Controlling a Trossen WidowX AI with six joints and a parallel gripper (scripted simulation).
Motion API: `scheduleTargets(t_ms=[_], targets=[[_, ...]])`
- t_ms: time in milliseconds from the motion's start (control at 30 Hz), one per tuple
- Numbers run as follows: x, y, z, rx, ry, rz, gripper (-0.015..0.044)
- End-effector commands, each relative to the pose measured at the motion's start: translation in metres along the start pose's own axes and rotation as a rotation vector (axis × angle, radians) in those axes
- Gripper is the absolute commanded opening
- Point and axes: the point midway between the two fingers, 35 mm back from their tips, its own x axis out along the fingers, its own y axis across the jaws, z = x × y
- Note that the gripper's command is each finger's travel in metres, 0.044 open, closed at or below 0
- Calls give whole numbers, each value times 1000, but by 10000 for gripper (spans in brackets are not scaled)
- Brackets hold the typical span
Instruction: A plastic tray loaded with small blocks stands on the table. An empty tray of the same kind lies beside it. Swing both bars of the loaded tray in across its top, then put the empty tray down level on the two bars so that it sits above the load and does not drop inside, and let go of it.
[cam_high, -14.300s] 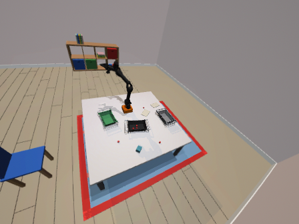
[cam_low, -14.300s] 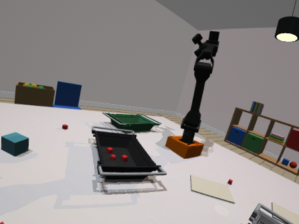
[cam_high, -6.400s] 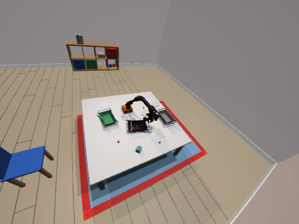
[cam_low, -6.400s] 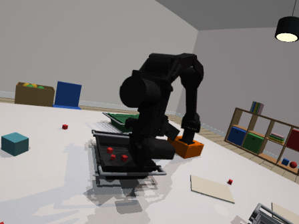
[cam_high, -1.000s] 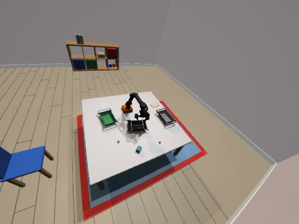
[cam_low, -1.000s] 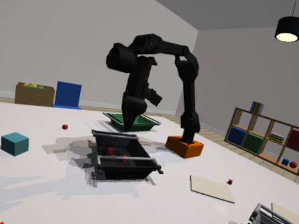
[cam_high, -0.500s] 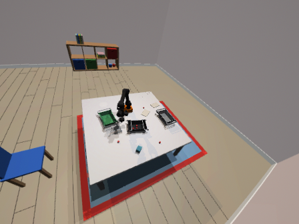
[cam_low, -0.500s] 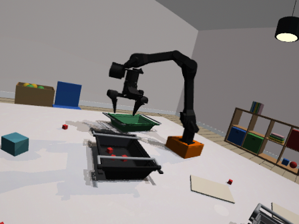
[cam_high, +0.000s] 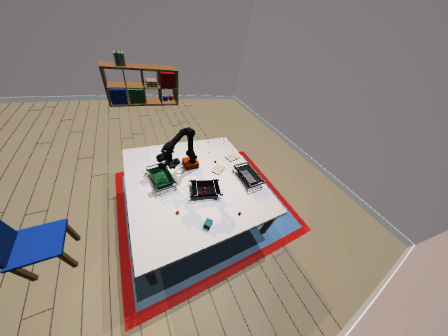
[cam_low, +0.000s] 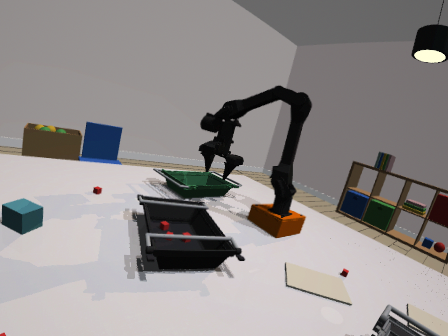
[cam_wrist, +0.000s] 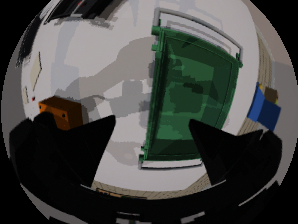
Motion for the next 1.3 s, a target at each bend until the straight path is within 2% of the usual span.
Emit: scheduleTargets(t_ms=[0,200,667,1033,1267], targets=[[2,3,-4,48,-3,0,440],[11,2,-4,48,-3,0,440],[83,2,-1,48,-3,1,440],[87,3,-1,48,-3,1,440],[87,3,-1,48,-3,1,337]])
